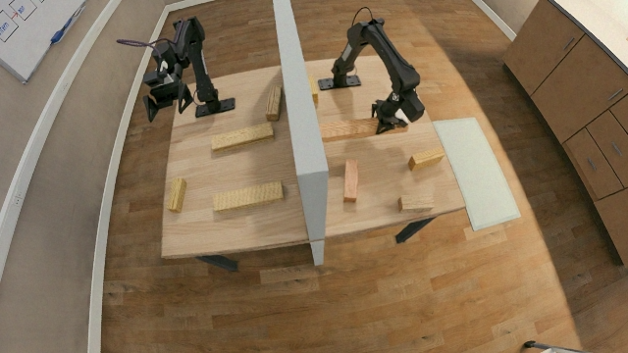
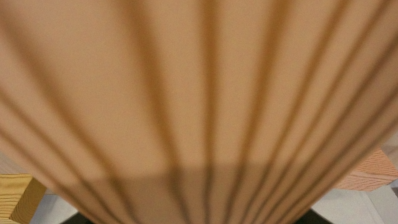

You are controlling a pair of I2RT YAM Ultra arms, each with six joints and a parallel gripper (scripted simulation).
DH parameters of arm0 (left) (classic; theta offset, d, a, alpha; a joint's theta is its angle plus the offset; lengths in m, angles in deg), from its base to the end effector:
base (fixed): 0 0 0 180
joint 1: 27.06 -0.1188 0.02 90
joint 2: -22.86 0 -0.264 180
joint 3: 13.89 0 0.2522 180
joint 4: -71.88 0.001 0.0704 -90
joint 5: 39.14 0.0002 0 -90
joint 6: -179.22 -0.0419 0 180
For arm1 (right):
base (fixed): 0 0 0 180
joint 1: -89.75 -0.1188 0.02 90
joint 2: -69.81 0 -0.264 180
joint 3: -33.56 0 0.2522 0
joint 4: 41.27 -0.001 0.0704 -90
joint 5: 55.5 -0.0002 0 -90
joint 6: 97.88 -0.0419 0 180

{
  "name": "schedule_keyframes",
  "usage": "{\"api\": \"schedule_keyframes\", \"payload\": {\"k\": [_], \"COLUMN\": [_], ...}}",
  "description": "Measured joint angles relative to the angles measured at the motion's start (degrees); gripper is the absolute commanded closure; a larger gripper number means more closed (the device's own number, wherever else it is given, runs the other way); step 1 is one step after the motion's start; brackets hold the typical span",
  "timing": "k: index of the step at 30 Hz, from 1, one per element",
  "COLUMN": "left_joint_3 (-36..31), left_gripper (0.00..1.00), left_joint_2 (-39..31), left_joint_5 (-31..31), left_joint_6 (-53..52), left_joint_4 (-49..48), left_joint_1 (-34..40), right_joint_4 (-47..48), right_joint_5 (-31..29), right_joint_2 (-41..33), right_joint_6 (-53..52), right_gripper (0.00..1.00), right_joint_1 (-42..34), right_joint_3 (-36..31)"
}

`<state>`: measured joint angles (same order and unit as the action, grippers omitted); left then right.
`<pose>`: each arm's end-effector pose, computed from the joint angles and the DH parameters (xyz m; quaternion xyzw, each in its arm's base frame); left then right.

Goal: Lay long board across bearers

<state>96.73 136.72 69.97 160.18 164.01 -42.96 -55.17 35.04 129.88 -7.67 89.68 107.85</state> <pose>0.3575 0.0886 0.2365 0.6828 -0.7100 0.1257 0.1176 0.2450 0.0017 0.4100 -0.0051 0.7051 0.0025 0.7091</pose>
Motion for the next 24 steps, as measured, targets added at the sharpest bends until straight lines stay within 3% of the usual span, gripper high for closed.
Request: {"api": "schedule_keyframes", "payload": {"k": [24], "left_joint_3": [-0.7], "left_gripper": [1.0], "left_joint_2": [-0.5], "left_joint_5": [0.0], "left_joint_6": [1.2], "left_joint_4": [-0.6], "left_joint_1": [1.3], "right_joint_4": [0.0], "right_joint_5": [0.0], "right_joint_2": [0.0], "right_joint_6": [0.0], "right_gripper": [0.0], "right_joint_1": [0.0], "right_joint_3": [0.0]}}
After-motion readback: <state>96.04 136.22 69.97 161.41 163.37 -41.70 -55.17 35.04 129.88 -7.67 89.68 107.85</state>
